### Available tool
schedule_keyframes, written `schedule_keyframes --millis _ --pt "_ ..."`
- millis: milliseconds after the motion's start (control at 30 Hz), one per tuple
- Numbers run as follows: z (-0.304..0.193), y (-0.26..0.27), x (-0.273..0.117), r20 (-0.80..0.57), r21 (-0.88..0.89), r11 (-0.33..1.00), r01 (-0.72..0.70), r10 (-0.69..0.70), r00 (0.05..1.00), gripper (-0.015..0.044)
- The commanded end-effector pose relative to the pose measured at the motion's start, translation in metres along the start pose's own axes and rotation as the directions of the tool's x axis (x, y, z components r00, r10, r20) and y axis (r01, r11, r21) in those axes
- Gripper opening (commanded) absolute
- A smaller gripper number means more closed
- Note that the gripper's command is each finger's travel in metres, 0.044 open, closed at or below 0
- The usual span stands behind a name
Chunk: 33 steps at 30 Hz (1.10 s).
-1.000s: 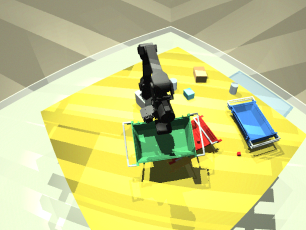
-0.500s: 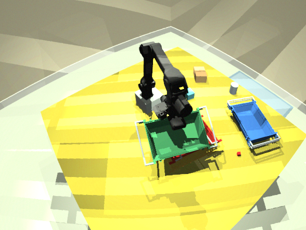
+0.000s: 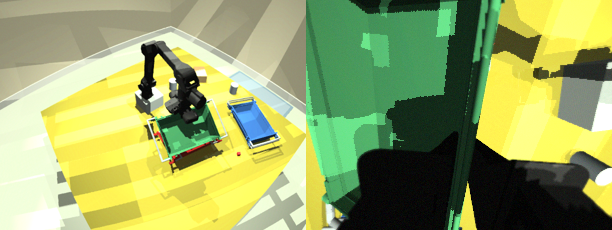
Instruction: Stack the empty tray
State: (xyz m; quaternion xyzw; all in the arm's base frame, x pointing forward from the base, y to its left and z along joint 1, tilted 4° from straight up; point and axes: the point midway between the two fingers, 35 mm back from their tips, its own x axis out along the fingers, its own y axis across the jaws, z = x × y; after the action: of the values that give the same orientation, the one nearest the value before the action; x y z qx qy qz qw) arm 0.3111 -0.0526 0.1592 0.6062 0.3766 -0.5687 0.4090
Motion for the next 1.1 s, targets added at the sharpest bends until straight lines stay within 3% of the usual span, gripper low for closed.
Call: schedule_keyframes --millis 0,1067 --pt "-0.0168 -0.0025 -0.0066 -0.003 -0.031 0.999 -0.029 0.029 1.0 0.0" --pt "-0.022 -0.0042 -0.0069 -0.005 -0.043 0.999 -0.03 0.03 1.0 0.0"
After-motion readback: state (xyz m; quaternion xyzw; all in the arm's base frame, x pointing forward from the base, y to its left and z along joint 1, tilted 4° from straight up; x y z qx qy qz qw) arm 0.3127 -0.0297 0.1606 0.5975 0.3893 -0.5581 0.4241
